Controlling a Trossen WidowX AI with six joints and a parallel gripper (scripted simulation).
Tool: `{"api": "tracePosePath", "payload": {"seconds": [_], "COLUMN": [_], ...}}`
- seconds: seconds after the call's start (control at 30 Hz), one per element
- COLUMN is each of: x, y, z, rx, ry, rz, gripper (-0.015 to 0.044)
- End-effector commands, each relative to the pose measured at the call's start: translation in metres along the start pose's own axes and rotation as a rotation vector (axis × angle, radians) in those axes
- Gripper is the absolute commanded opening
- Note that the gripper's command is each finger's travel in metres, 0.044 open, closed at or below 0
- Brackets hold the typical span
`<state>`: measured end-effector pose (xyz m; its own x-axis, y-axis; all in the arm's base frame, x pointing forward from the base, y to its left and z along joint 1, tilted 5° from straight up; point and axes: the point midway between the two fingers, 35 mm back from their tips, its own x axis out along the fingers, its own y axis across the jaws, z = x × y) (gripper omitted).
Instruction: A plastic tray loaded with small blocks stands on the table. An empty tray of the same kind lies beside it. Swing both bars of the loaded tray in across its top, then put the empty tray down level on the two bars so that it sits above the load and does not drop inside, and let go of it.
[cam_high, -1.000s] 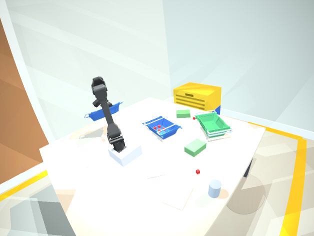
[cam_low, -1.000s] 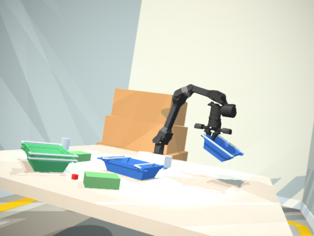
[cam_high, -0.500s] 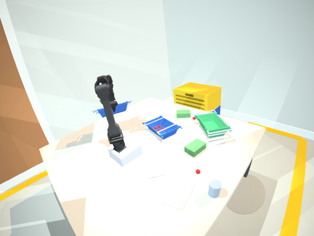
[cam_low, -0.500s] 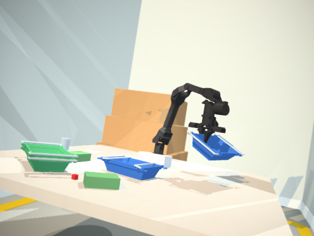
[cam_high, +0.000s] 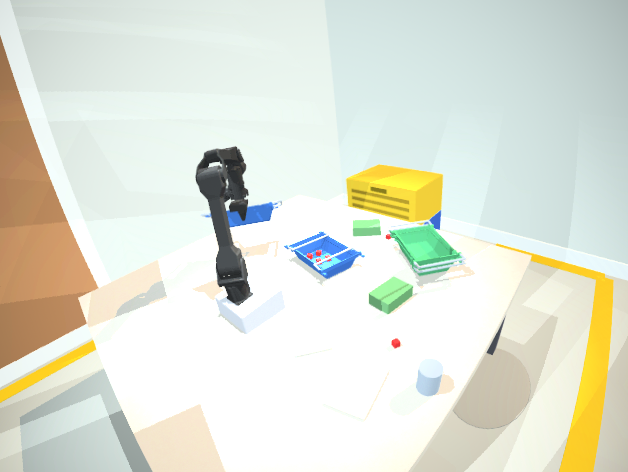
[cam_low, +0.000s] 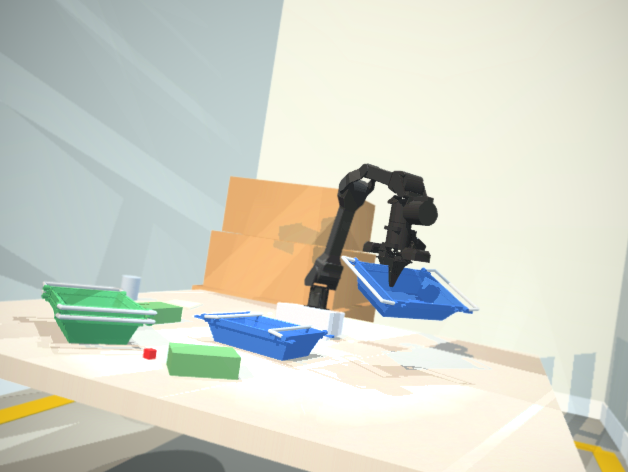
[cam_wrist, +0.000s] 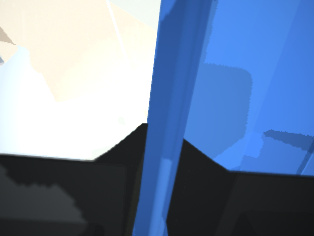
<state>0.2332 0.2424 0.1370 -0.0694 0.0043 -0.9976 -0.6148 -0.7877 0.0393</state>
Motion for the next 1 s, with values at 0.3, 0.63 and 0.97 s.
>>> {"api": "tracePosePath", "payload": {"seconds": [0.3, 0.63, 0.97], "x": [-0.006, -0.006, -0.006], "y": [0.006, 0.019, 0.036], "z": [-0.055, -0.095, -0.133], "rx": [0.232, 0.406, 0.579], "ry": [0.010, 0.013, 0.015], "rz": [-0.022, -0.022, -0.021], "gripper": [0.0000, 0.0000, 0.0000]}}
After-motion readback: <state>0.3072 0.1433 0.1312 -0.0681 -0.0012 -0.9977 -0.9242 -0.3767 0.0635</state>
